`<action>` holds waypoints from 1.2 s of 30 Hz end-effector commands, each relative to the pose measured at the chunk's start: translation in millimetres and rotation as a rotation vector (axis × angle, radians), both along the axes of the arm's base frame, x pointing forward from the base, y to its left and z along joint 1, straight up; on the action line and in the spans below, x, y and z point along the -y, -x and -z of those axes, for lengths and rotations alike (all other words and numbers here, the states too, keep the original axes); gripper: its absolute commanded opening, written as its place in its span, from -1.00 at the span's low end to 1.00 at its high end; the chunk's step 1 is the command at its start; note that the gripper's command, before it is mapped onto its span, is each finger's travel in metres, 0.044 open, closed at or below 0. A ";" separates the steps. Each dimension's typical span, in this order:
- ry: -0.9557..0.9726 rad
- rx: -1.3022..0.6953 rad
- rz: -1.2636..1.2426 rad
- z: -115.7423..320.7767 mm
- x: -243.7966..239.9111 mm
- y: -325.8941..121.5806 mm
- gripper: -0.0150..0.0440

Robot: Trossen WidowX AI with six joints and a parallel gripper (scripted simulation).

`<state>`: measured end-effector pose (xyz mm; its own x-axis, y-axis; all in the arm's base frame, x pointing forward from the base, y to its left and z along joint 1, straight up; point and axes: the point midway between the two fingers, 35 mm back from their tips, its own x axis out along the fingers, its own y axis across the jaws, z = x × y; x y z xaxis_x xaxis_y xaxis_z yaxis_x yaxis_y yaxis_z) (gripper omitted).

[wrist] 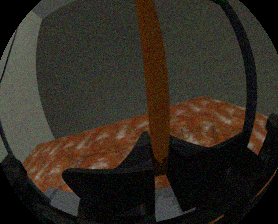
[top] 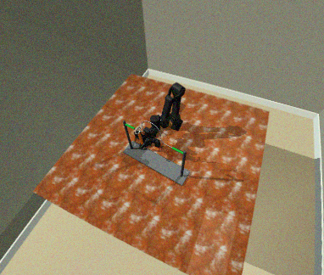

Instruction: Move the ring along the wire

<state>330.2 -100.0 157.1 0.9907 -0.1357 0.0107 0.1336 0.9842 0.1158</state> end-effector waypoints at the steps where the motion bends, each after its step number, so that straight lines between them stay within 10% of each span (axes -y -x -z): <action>1: -0.052 0.007 0.000 -0.8 -10.3 -0.1 -1.00; 36: -0.713 -0.102 -0.113 -55.8 -110.2 15.3 -1.00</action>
